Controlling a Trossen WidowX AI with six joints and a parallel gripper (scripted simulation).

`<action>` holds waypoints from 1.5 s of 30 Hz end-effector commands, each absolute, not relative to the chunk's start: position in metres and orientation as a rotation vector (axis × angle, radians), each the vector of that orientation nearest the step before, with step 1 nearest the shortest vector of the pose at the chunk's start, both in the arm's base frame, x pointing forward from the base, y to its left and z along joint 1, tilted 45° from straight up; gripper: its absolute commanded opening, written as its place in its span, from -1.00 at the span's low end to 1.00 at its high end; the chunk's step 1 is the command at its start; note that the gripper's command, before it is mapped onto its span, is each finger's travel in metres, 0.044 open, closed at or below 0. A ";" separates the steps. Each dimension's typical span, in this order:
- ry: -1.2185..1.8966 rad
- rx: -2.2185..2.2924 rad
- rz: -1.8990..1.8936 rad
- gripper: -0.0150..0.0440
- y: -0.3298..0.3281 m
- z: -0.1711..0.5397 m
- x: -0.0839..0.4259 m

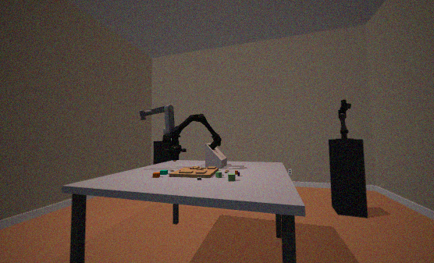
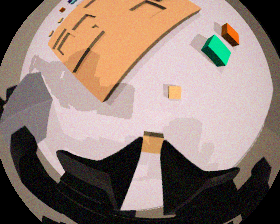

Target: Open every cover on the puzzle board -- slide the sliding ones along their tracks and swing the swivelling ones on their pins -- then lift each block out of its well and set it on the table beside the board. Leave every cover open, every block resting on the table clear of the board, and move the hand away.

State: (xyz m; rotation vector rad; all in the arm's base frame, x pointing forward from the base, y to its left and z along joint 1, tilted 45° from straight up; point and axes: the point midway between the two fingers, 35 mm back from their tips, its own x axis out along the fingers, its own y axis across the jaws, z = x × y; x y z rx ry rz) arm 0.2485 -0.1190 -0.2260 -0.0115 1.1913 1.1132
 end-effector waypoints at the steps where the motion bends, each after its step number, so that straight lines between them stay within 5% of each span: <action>1: 1.191 0.001 1.116 -0.22 -0.112 -0.230 0.247; 45: 1.187 0.005 1.120 -0.22 -0.062 -0.278 0.239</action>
